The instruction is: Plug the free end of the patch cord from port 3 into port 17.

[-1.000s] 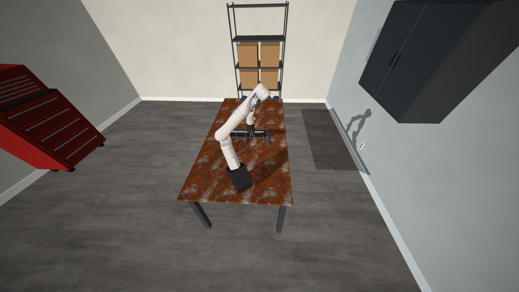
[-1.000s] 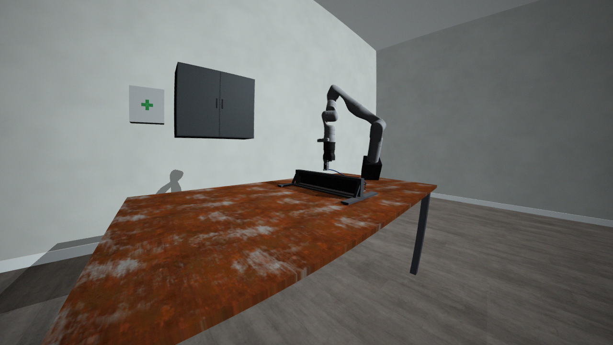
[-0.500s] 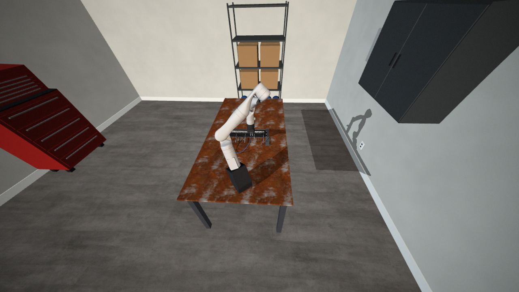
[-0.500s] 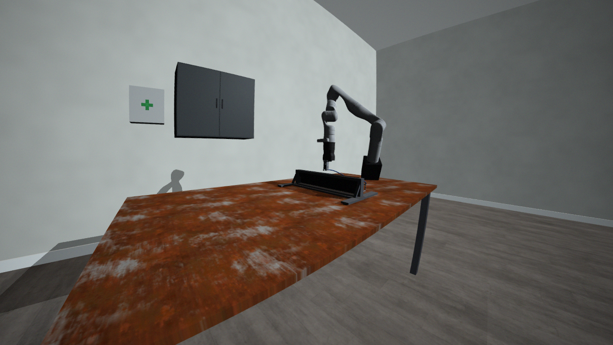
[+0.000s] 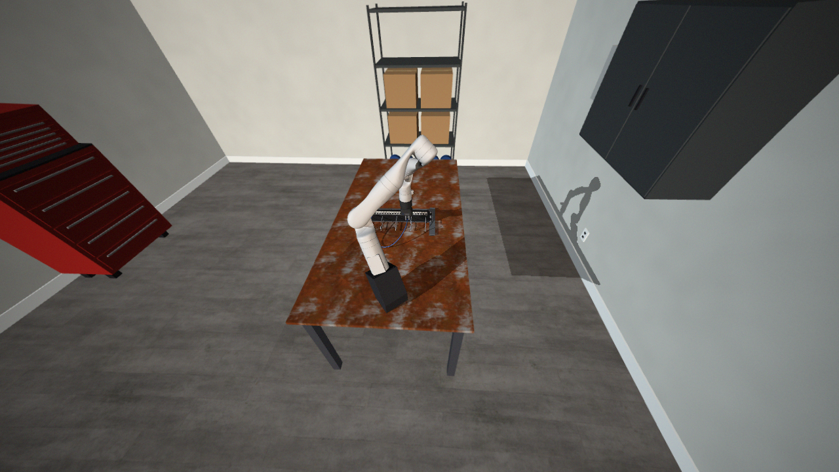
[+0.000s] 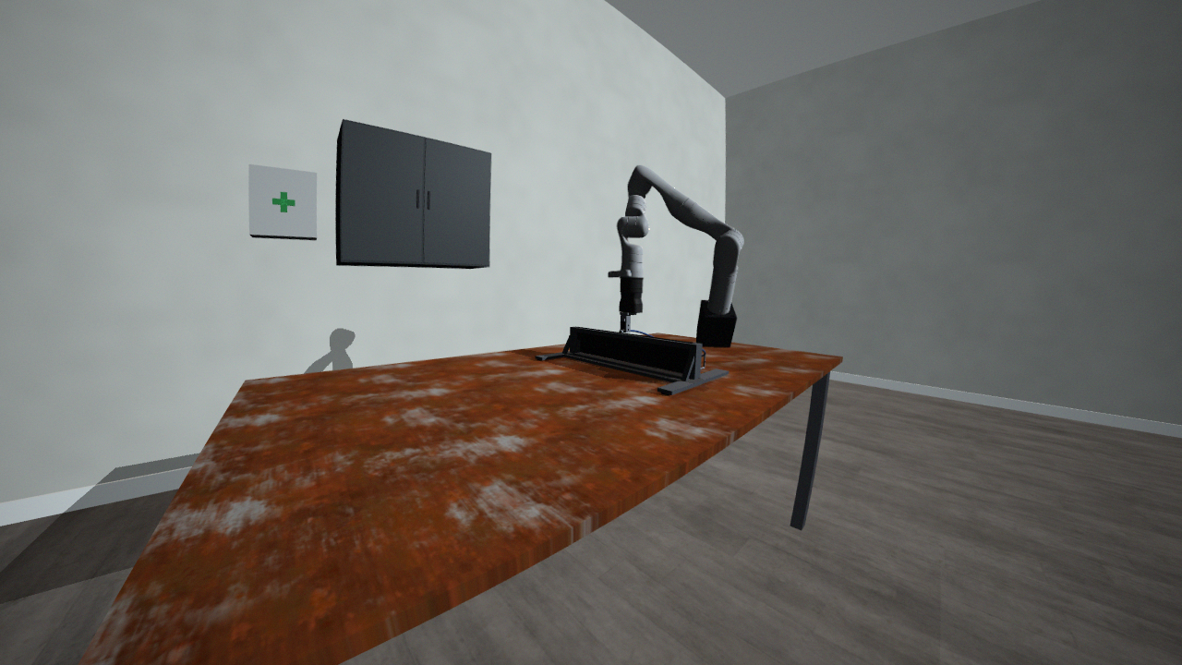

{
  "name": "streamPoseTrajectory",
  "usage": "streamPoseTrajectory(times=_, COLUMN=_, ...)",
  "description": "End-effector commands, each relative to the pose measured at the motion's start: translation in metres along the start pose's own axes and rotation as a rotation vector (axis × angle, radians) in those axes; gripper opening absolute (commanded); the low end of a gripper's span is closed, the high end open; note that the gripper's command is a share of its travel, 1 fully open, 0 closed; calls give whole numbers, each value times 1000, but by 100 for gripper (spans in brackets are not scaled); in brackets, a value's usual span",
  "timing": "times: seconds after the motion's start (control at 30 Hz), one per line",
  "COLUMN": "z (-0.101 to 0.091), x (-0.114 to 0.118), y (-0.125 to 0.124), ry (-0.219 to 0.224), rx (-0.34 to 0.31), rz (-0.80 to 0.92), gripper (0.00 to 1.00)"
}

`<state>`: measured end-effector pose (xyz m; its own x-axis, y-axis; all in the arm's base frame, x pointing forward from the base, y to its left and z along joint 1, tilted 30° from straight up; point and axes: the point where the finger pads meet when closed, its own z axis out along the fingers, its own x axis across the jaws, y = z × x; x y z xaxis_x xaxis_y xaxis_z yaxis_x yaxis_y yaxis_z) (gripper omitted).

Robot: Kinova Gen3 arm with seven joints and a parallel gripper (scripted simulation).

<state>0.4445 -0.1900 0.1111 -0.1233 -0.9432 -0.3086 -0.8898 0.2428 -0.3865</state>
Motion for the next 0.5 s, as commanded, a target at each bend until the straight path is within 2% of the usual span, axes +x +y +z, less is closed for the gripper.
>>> streamPoseTrajectory(times=0.0, z=3, x=-3, y=-3, ry=-4, rx=-1, rz=-5, gripper=0)
streamPoseTrajectory(times=0.47, z=15, x=-3, y=-16, ry=-4, rx=-1, rz=-5, gripper=0)
